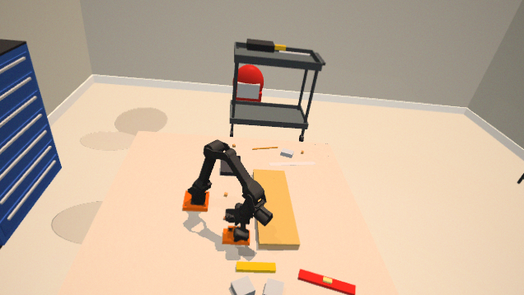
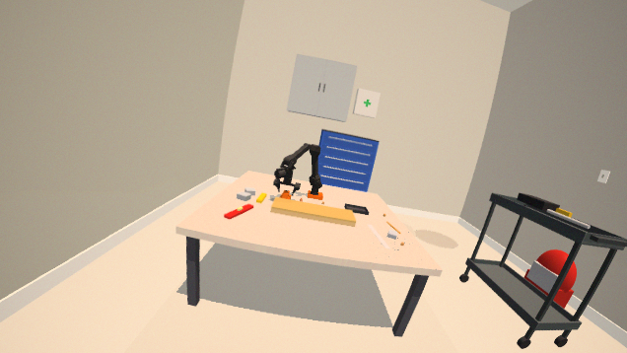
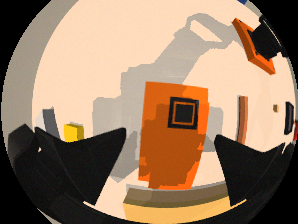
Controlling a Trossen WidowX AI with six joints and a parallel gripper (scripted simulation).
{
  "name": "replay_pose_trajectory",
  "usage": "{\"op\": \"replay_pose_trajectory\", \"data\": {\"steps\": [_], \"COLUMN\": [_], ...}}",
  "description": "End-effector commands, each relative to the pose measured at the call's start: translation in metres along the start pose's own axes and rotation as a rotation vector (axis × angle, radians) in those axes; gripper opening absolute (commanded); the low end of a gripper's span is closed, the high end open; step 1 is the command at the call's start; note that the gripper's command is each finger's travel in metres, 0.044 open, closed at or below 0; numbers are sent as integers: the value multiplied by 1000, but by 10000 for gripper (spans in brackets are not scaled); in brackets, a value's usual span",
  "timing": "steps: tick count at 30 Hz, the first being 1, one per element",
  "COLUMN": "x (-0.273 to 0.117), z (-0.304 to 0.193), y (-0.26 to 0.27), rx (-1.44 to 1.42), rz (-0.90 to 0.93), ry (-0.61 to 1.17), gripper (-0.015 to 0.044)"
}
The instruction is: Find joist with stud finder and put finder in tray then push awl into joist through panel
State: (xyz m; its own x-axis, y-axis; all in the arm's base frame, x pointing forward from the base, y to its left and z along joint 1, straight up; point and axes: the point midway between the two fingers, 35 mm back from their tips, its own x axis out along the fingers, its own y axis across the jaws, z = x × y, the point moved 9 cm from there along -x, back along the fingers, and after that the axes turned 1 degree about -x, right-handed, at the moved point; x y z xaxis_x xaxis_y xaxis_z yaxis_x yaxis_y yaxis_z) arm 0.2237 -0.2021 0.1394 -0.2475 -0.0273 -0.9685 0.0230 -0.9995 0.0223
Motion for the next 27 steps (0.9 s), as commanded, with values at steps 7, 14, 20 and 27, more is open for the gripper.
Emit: {"op": "replay_pose_trajectory", "data": {"steps": [7, 14, 20, 27], "x": [13, 13, 13, 13], "z": [-2, -2, -2, -2], "y": [-2, -2, -2, -2], "rx": [3, 3, 3, 3], "rz": [-9, -9, -9, -9], "ry": [-5, -5, -5, -5], "gripper": [387, 302, 262, 215]}}
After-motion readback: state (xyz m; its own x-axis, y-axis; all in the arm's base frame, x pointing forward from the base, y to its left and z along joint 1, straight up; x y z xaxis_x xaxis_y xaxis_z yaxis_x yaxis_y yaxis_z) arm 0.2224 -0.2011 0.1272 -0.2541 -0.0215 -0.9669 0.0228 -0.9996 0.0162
